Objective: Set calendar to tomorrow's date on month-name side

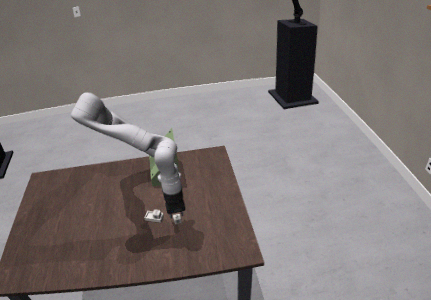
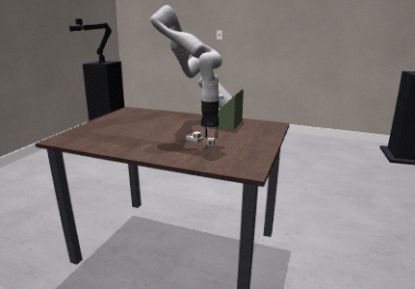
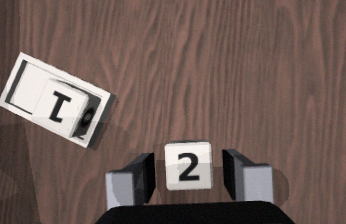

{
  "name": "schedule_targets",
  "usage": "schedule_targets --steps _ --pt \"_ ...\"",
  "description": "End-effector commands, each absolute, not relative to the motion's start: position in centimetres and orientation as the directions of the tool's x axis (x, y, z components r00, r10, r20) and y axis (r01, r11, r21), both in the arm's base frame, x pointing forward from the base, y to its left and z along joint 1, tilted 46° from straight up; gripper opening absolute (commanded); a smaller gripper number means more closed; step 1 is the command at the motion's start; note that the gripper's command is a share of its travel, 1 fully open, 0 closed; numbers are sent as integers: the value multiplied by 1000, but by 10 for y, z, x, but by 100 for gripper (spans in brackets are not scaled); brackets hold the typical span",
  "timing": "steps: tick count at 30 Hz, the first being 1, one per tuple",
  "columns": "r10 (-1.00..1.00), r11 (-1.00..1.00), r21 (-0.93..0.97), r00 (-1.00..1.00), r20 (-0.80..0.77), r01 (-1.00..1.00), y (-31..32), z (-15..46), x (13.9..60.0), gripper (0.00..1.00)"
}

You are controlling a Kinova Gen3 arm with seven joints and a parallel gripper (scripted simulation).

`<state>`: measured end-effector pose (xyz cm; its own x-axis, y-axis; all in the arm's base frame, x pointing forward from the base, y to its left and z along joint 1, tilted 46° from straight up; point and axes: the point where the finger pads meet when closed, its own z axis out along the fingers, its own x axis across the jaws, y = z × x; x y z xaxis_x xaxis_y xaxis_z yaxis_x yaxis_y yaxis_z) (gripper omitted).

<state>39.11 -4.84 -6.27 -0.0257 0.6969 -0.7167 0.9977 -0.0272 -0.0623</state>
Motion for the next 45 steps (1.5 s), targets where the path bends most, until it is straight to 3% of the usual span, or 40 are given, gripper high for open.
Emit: schedule_targets --steps 1,45 --pt "698 -26 -61 -26 -716 998 -47 -62 392 87" --pt "697 -25 -60 -26 -716 998 -18 -34 394 87"
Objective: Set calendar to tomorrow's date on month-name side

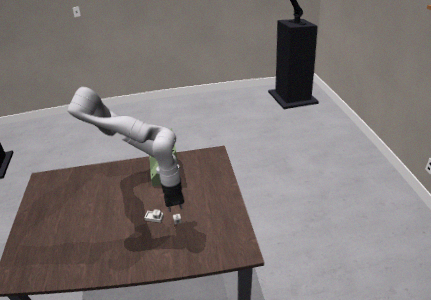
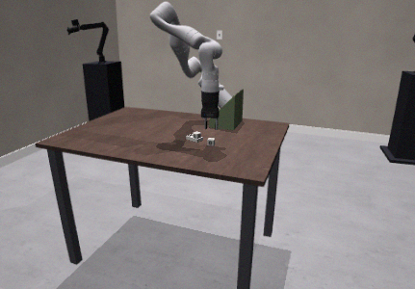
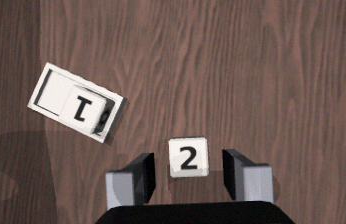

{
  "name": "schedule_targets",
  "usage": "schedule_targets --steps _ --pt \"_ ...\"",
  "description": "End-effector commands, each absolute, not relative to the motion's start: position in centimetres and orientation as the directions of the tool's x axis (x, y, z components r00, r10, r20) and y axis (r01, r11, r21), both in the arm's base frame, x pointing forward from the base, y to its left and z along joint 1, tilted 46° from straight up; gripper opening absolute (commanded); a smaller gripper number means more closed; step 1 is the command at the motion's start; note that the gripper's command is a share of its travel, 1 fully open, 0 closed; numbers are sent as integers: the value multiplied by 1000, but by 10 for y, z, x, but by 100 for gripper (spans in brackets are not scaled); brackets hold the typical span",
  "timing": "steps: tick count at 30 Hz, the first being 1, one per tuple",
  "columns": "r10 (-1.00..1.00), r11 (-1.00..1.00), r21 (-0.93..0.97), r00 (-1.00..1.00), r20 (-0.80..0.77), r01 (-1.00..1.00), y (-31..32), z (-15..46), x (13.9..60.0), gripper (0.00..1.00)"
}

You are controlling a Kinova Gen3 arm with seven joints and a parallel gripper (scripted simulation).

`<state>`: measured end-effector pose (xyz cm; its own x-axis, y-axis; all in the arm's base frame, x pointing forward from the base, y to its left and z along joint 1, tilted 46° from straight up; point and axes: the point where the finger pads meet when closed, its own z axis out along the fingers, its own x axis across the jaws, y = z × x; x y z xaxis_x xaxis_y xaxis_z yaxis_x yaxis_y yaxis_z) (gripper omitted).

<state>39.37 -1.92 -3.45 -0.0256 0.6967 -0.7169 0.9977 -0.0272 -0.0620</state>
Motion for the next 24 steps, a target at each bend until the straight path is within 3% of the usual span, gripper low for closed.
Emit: schedule_targets --steps 1,24 --pt "697 -24 -58 -25 -717 998 -18 -34 394 87" --pt "691 133 99 -20 -723 986 -20 -34 395 87"
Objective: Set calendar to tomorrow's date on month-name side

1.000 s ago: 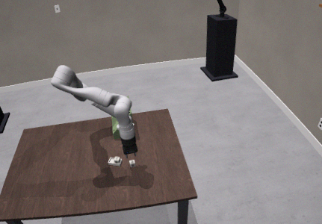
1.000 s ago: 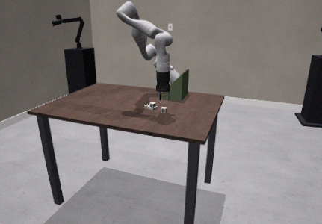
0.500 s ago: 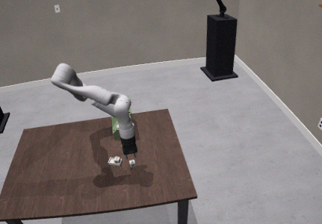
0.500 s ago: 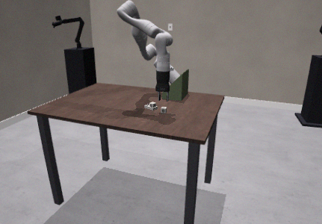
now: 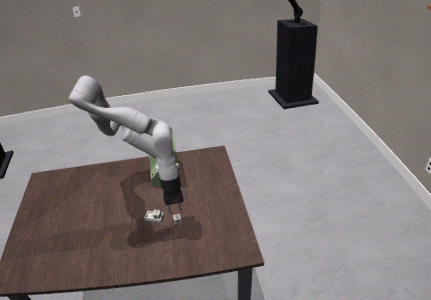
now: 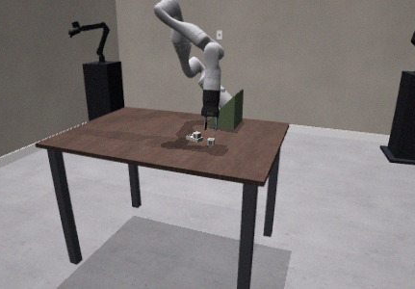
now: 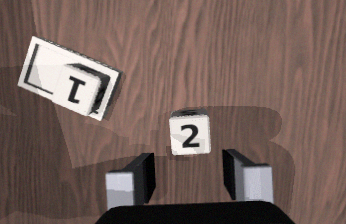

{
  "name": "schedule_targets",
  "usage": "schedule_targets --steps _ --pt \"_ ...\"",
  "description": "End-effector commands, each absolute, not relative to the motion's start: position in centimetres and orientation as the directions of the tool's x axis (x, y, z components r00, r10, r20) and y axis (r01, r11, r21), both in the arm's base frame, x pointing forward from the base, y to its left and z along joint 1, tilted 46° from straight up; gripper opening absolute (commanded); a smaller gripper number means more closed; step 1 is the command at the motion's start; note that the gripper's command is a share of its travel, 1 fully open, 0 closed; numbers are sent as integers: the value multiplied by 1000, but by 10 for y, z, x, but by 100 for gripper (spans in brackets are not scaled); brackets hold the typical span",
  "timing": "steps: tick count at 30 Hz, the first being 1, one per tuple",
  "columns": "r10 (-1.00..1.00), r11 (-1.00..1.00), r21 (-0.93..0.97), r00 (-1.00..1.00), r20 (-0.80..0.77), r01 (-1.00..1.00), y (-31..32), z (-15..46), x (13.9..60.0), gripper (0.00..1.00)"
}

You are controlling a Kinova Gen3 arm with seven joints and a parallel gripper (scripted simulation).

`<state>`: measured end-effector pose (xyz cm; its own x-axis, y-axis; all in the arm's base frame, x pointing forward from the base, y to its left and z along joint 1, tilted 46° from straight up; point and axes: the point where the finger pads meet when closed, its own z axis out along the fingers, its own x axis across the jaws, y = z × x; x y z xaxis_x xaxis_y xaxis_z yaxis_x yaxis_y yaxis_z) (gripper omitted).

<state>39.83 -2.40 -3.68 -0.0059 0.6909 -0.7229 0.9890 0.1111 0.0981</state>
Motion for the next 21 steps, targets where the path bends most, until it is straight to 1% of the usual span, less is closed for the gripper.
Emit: schedule_targets --steps 1,21 --pt "692 139 104 -21 -722 985 -20 -34 394 87" --pt "697 162 123 -25 -717 979 -18 -34 391 87"
